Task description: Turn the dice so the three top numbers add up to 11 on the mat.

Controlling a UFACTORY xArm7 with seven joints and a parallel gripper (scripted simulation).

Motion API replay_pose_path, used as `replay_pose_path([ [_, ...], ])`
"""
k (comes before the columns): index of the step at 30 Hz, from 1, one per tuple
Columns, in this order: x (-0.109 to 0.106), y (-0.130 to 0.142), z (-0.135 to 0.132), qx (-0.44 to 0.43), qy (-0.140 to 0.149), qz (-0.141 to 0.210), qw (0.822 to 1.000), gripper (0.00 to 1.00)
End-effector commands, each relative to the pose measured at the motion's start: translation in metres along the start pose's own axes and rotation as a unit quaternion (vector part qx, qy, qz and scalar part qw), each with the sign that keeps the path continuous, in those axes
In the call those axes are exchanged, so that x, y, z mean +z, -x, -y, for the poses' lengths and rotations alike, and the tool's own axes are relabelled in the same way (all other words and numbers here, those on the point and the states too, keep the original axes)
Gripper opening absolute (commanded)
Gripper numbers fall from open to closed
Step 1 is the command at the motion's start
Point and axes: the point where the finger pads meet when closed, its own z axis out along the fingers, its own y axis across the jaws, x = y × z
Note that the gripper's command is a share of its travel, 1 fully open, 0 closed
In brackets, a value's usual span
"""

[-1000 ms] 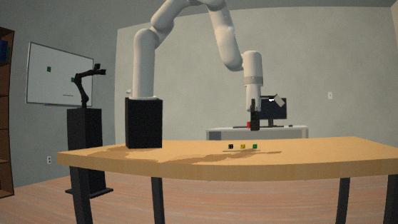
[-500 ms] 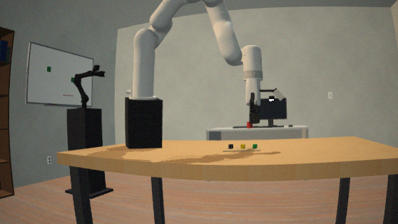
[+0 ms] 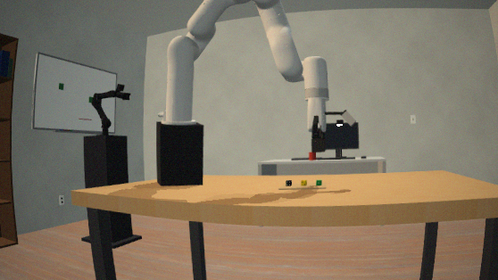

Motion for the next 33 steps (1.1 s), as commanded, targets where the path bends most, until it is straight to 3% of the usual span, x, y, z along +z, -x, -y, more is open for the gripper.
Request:
replay_pose_path([
  [1,-0.001,-0.002,0.0,0.0,0.0,-0.002,1.0,1.0],
  [12,-0.018,-0.002,0.0,0.0,0.0,-0.002,1.0,1.0],
  [25,-0.077,-0.001,0.0,0.0,0.0,-0.002,1.0,1.0],
  [33,-0.084,-0.001,0.0,0.0,0.0,-0.002,1.0,1.0],
])
